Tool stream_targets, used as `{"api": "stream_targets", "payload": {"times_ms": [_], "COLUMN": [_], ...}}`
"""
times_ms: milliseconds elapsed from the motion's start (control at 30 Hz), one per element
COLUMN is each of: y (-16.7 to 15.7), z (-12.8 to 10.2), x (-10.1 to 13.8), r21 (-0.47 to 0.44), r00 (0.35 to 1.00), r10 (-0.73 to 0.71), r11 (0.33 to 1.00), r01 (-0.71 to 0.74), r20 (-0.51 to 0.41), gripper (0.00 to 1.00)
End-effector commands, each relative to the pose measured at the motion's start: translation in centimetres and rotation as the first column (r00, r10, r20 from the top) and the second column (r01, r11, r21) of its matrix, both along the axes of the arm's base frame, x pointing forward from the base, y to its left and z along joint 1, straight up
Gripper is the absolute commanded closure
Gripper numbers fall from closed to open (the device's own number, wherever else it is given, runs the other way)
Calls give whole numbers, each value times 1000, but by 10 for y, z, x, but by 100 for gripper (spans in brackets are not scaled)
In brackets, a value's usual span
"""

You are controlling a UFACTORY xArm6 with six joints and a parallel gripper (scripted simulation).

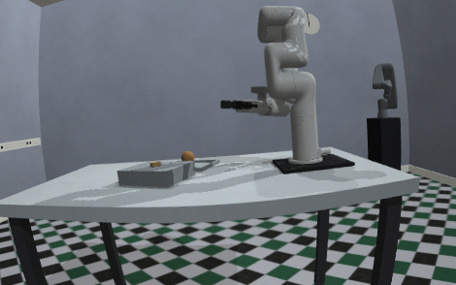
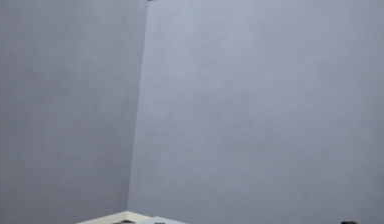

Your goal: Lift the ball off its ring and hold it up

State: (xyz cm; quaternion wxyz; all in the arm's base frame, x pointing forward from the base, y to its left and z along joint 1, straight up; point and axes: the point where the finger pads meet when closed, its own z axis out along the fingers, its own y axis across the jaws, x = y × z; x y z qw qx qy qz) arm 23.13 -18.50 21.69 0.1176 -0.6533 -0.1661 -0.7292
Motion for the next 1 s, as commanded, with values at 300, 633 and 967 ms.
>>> {"api": "stream_targets", "payload": {"times_ms": [300, 633, 967], "y": [0, -1, -3], "z": [1, 0, -23], "x": [0, 1, 46], "r21": [-2, -8, -260], "r00": [1000, 1000, 944], "r10": [0, 3, 75], "r11": [1000, 1000, 952], "r01": [0, -3, -164], "r20": [1, -7, -323], "gripper": [0, 0, 0]}}
